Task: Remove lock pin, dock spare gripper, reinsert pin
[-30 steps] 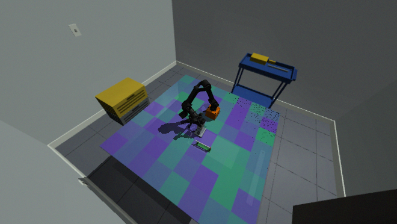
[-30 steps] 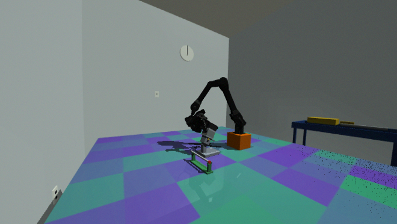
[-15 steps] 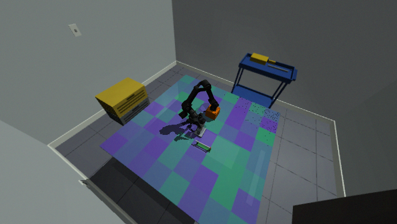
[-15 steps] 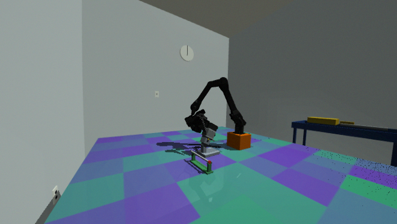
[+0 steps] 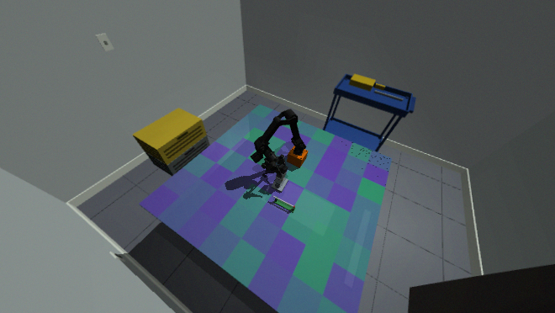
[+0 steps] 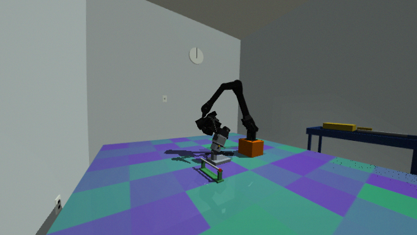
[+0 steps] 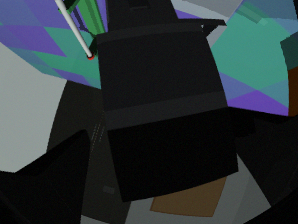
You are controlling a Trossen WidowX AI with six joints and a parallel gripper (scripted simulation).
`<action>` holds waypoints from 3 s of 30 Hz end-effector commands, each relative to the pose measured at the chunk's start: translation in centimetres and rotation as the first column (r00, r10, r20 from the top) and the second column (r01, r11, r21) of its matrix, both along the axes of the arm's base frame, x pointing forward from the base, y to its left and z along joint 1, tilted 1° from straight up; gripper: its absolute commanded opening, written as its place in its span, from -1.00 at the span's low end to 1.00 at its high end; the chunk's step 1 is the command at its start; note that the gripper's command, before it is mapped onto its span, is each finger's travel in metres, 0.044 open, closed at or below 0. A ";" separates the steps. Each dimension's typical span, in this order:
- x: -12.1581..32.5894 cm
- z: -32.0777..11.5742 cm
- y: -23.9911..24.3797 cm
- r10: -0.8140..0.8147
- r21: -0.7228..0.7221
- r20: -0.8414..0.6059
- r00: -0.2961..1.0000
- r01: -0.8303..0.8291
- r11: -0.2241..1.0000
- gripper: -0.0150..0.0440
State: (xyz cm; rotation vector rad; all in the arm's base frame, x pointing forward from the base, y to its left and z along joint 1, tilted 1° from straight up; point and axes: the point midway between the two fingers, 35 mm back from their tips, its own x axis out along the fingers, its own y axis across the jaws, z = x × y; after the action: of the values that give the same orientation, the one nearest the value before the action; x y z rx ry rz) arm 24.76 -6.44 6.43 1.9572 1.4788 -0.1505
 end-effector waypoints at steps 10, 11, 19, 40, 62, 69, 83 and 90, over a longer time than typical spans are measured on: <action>-1.1 2.5 0.3 -0.002 0.004 0.000 1.000 0.002 1.000 1.00; -1.2 2.7 0.3 -0.002 0.005 0.000 1.000 0.002 1.000 1.00; -1.8 4.3 0.5 -0.005 0.010 -0.001 1.000 0.005 1.000 1.00; -2.2 8.8 1.1 -0.033 0.006 -0.008 0.999 0.033 0.999 1.00; -2.0 10.4 10.3 -0.059 -0.015 0.002 0.998 0.059 0.998 0.12; 0.3 9.3 9.5 0.240 -0.313 0.141 0.960 -0.187 0.931 0.12; 11.5 3.8 9.2 0.931 -0.837 -0.246 -0.271 -0.424 -0.345 0.12; 16.0 2.1 9.6 0.413 -0.651 -0.421 -0.807 -0.048 -0.758 0.12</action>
State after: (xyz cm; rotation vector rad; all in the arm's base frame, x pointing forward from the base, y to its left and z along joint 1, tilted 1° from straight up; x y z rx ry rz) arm 35.53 2.11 10.85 -0.2762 1.5203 0.5116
